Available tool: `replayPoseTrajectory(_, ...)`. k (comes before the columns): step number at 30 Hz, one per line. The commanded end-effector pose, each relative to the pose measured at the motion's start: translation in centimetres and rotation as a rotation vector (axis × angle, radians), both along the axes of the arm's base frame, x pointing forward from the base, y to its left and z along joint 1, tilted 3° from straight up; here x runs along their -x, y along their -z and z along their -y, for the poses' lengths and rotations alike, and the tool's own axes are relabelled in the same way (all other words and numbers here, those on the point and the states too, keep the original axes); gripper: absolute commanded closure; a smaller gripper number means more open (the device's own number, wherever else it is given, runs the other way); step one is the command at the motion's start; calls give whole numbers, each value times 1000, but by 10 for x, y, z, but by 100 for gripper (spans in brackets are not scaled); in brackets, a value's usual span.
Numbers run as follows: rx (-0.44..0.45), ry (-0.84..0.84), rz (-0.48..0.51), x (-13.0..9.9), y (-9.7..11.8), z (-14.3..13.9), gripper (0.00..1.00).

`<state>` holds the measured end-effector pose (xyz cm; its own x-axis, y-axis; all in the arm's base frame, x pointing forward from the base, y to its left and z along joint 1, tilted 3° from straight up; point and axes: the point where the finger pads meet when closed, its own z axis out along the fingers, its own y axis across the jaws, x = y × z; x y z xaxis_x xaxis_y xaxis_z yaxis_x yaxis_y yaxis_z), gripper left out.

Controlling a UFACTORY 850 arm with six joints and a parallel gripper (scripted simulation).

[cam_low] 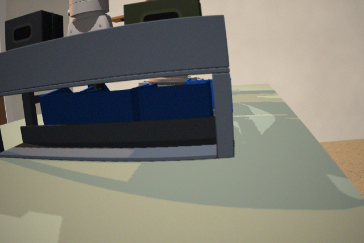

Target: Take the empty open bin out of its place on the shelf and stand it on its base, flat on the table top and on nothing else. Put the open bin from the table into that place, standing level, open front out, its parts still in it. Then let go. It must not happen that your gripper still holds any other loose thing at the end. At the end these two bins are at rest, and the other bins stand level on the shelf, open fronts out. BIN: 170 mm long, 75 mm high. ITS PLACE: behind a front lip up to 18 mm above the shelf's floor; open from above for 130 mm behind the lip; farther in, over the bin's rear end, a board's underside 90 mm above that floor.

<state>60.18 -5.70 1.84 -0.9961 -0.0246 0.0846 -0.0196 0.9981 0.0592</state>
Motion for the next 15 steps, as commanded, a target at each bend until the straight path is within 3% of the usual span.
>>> replayPoseTrajectory(1,0,0,4,-1,-1,0,100)
replayPoseTrajectory(7,0,0,4,-1,-1,0,100)
replayPoseTrajectory(8,0,0,4,-1,-1,0,90)
replayPoseTrajectory(15,0,0,4,-1,-1,0,90)
